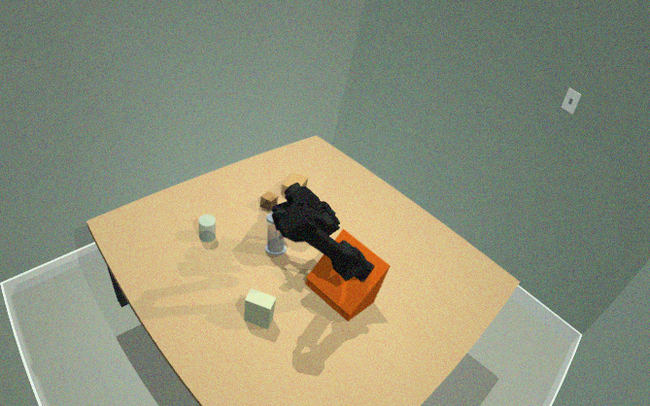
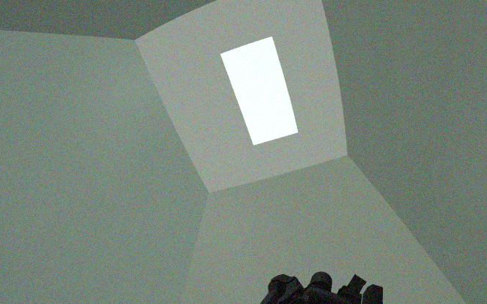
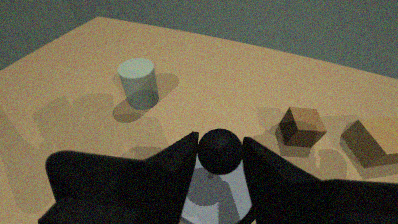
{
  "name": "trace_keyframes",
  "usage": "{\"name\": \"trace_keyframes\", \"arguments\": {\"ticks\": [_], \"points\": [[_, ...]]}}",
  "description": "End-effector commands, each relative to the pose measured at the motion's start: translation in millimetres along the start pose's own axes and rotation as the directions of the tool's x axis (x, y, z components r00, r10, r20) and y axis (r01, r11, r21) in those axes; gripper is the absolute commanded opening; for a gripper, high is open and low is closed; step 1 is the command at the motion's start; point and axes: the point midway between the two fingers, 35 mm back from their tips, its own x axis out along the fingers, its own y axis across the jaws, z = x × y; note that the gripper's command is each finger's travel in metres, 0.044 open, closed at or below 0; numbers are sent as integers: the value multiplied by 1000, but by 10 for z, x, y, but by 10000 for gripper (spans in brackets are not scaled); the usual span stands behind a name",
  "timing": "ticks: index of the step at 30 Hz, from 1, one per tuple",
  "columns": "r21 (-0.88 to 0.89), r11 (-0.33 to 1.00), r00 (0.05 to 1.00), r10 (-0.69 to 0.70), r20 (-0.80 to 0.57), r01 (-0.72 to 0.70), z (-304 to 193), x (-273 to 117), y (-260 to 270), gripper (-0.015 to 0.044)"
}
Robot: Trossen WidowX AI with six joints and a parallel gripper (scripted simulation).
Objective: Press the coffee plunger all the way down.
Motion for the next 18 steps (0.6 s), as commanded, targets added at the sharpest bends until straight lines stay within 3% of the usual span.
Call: {"name": "trace_keyframes", "arguments": {"ticks": [1, 18], "points": [[16, 1000, 1000, 7, -24, -7, -57, 26, 1, 116], [16, 1000, 1000, 7, -24, -7, -44, 47, -14, 116]]}}
